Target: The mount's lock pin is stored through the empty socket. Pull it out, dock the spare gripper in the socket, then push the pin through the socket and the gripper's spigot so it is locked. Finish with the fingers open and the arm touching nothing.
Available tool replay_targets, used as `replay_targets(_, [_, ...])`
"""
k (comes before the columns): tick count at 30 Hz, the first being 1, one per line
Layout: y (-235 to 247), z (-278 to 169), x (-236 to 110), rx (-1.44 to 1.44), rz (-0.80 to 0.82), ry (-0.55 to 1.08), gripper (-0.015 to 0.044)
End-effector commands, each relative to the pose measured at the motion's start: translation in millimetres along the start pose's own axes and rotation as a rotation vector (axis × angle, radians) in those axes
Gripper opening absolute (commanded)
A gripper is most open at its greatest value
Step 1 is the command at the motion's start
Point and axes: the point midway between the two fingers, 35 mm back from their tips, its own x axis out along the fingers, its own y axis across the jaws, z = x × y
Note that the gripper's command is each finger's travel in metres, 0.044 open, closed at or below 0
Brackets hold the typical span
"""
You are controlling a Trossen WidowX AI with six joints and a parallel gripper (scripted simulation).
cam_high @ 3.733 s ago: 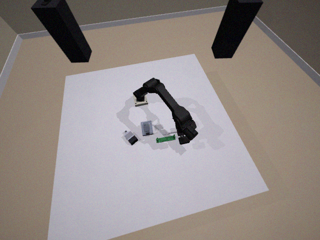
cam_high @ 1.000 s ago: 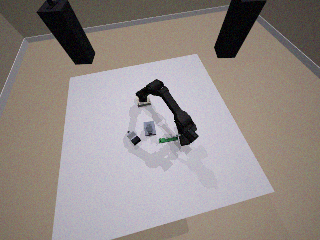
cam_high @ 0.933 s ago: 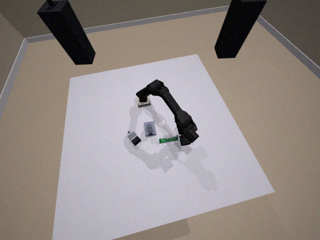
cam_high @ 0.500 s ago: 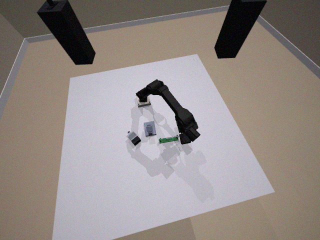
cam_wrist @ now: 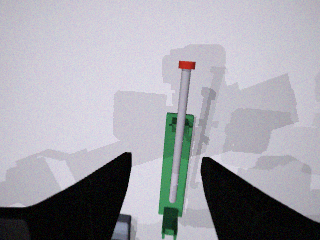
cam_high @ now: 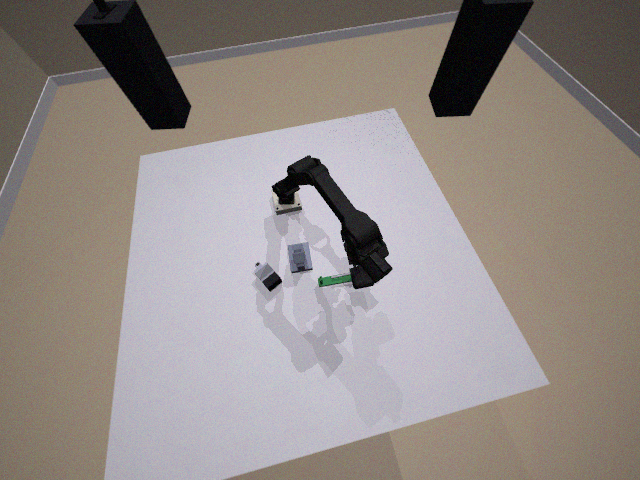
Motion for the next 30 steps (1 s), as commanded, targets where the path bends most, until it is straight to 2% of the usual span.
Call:
replay_targets(1, [-1,-20,-39,-0.001,-0.086,0.008,0.018])
replay_targets(7, [-4,-21,-28,-0.001,-0.086,0.008,0.018])
replay_targets(14, [-9,-28,29,-0.001,-0.086,0.008,0.018])
replay_targets(30, [-12,-29,51,-0.001,-0.086,0.008,0.018])
